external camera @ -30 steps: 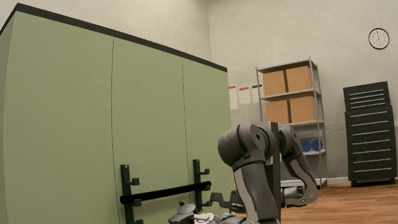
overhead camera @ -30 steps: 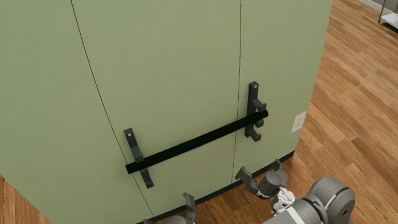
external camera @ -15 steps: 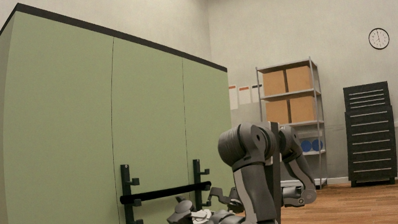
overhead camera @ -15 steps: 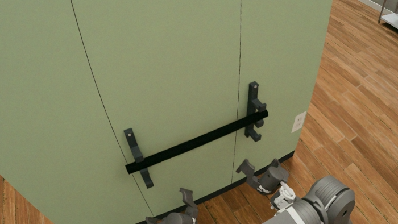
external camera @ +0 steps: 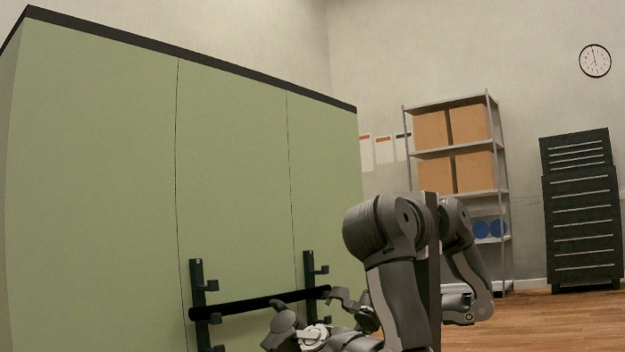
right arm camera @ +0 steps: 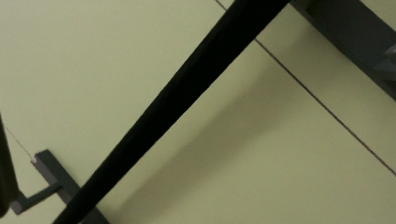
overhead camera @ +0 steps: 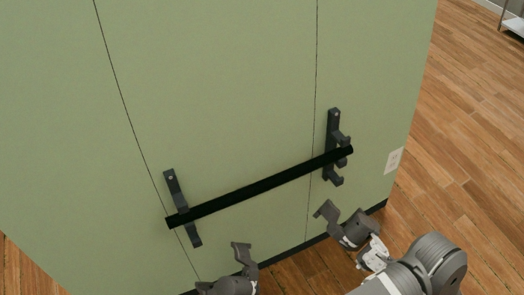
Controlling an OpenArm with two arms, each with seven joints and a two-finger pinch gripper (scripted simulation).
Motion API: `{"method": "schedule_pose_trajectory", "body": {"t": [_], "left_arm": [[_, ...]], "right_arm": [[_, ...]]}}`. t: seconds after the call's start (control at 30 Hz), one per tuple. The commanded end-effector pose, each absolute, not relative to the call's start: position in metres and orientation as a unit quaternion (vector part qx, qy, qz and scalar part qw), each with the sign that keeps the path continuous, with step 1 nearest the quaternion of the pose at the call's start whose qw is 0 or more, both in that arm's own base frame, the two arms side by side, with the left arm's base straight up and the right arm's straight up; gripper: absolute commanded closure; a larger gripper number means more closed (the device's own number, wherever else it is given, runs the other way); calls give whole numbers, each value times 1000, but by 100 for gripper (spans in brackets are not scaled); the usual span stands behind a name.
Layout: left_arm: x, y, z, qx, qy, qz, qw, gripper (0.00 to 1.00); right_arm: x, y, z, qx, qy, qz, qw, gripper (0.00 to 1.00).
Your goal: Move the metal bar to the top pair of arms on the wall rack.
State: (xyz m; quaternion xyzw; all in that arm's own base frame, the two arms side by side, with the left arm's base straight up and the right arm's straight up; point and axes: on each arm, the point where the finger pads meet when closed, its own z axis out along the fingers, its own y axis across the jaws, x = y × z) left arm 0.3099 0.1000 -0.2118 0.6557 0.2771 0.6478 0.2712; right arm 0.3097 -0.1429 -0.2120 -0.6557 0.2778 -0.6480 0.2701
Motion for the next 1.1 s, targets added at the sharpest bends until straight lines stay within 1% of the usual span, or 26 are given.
{"method": "schedule_pose_trajectory", "body": {"t": [0.0,0.4,0.47,0.97,1.07], "left_arm": [[312,99,-206,648,284,647,284,0],[320,94,-198,622,336,622,336,0],[320,94,-198,622,336,622,336,0],[330,89,-187,585,397,585,397,0],[330,88,-187,583,401,582,401,0]], "right_arm": [[312,-142,-206,-648,284,-647,284,0],[320,-146,-198,-622,336,-622,336,0],[320,-146,-198,-622,336,-622,336,0],[330,-151,-187,-585,397,-585,397,0],[330,-151,-187,-583,401,-582,401,0]]}}
